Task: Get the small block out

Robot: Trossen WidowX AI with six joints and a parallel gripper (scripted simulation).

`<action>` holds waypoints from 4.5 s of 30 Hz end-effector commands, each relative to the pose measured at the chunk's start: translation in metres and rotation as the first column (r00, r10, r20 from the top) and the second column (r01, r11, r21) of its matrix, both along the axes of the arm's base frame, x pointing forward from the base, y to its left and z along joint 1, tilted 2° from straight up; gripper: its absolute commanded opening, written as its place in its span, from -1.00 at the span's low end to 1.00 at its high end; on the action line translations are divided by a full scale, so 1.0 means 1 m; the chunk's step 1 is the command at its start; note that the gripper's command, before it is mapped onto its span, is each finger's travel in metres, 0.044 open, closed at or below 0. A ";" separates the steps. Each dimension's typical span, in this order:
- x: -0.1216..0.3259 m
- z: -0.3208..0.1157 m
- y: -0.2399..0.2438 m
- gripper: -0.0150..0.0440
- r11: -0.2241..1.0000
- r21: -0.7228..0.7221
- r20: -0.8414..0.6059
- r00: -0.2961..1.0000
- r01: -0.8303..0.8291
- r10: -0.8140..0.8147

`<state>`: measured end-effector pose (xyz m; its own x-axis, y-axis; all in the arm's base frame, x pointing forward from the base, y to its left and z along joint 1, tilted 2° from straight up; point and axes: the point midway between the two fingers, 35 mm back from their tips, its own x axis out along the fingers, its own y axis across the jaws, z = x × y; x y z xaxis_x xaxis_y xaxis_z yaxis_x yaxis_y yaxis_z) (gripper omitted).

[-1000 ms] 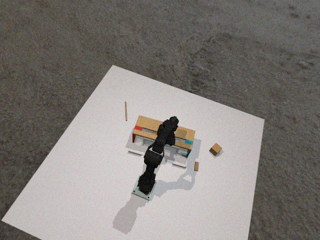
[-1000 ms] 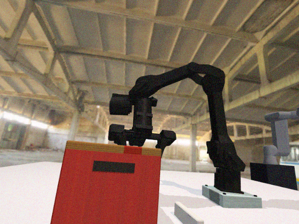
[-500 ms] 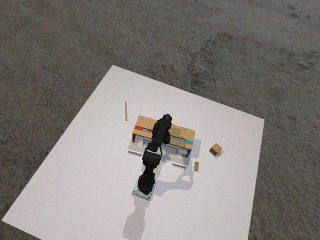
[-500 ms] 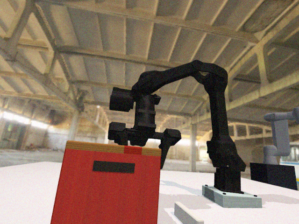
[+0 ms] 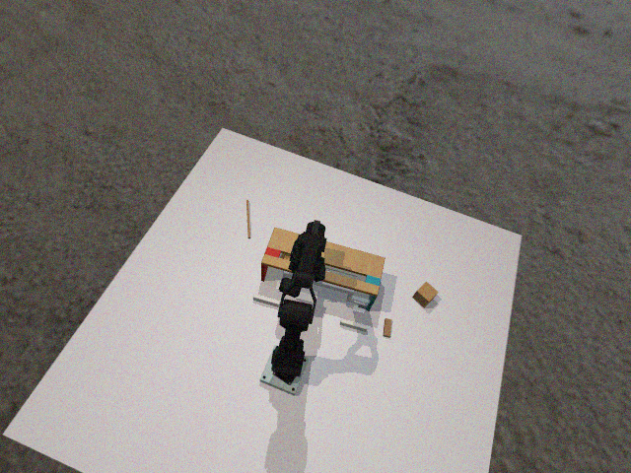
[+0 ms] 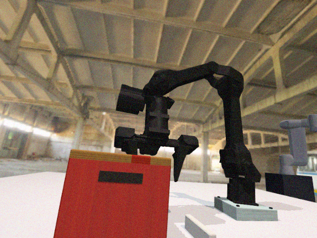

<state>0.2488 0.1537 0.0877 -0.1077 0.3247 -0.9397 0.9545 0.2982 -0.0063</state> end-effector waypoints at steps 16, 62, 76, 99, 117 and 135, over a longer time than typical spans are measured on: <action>-0.004 0.050 0.019 0.86 1.000 0.004 0.000 1.000 -0.001 0.001; -0.046 0.069 0.049 0.47 -0.842 -0.511 -0.040 -0.975 -0.169 0.220; -0.055 0.073 0.053 0.47 -0.757 -0.287 -0.205 -0.809 0.588 -0.551; -0.064 0.078 0.057 0.47 -0.001 0.043 -0.034 0.001 0.999 -0.999; -0.062 0.044 0.060 0.47 -0.001 0.043 -0.034 0.001 0.999 -0.999; -0.065 -0.028 0.056 0.47 -0.001 0.043 -0.033 0.001 0.999 -0.999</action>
<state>0.1843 0.2102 0.0684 0.3690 0.1499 -0.9173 0.2980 -0.9539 -0.0360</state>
